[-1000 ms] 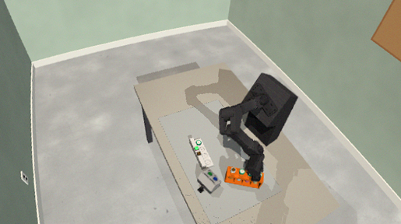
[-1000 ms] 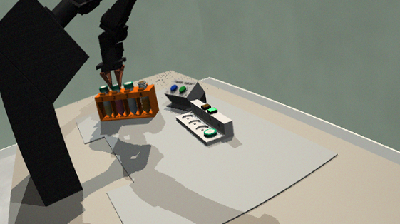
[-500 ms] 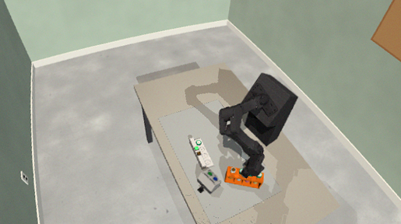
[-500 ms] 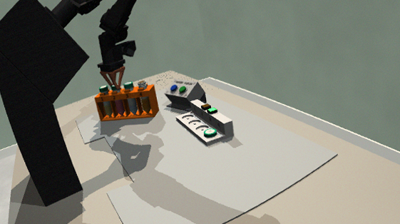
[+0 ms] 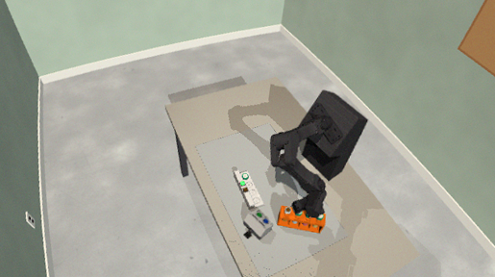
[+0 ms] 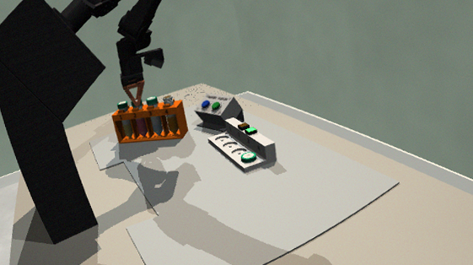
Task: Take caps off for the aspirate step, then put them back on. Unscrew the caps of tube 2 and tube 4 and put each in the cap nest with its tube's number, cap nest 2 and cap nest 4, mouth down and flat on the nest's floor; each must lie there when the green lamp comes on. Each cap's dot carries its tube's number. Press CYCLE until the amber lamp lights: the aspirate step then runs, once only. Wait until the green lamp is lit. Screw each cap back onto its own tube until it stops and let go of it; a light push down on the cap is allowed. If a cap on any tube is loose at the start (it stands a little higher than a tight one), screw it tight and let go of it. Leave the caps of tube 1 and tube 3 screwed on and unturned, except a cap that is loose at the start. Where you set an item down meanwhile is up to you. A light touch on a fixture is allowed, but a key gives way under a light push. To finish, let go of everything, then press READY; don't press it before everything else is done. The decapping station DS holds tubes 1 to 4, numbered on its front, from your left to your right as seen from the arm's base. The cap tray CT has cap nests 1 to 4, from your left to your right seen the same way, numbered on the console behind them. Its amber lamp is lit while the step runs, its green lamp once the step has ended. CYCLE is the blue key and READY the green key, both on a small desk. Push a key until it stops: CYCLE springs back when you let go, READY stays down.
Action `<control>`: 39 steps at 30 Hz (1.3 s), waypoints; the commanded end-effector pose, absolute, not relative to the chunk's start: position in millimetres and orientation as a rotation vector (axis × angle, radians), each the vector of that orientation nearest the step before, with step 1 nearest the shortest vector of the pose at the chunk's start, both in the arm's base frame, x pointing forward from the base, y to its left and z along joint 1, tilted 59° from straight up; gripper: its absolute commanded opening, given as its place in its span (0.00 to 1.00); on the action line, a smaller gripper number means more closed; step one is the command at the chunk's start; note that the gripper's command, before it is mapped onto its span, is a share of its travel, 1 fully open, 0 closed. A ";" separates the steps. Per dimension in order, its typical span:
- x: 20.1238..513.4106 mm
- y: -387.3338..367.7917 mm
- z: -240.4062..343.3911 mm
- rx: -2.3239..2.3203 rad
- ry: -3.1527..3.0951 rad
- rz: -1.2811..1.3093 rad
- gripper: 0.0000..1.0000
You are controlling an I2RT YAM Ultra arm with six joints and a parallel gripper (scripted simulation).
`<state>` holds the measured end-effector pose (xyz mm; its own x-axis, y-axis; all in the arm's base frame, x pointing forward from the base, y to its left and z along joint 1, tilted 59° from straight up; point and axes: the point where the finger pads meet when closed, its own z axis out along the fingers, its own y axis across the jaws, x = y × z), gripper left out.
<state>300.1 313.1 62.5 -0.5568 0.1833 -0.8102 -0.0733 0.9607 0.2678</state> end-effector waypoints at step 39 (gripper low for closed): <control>270.1 282.1 93.1 0.004 2.128 0.303 0.47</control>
